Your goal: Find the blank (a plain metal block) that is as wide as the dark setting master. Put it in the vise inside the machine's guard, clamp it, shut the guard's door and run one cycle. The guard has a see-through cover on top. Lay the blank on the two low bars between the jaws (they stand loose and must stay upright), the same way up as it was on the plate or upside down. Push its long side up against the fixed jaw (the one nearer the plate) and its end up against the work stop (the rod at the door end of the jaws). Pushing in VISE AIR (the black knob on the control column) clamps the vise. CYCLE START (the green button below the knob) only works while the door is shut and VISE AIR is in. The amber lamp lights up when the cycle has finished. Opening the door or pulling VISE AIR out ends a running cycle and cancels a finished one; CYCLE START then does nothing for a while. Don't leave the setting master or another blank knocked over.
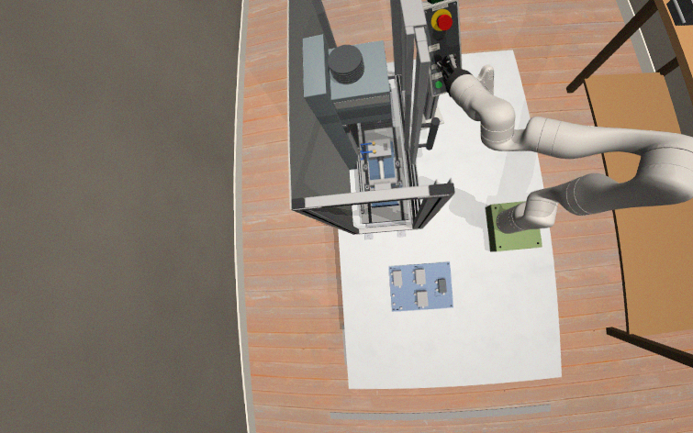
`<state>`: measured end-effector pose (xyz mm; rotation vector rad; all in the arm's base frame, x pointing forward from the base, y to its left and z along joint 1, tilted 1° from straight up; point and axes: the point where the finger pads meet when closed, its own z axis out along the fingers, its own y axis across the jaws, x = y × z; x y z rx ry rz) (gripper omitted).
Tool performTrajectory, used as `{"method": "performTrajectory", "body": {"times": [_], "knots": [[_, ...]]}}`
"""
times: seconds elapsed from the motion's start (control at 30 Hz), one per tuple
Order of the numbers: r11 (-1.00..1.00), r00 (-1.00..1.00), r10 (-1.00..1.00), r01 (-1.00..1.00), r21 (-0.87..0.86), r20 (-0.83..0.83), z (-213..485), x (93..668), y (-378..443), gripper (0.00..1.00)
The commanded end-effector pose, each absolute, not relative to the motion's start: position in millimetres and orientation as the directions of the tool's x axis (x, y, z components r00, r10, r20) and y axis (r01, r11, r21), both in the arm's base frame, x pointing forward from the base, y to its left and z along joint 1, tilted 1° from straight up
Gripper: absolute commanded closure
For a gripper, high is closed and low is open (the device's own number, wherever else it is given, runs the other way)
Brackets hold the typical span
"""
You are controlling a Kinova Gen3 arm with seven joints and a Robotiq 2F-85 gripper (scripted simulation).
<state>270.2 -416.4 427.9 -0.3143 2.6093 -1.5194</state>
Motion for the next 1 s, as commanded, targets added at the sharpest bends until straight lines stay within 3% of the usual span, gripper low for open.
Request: {"method": "performTrajectory", "body": {"times": [0.0,0.97], "knots": [[0.477,-0.974,-0.226,-0.117,-0.871,0.007,428.5,269.5,-419.0,0.90],[0.477,-0.974,-0.226,-0.117,-0.871,0.007,426.1,270.5,-423.2,0.90]]}}
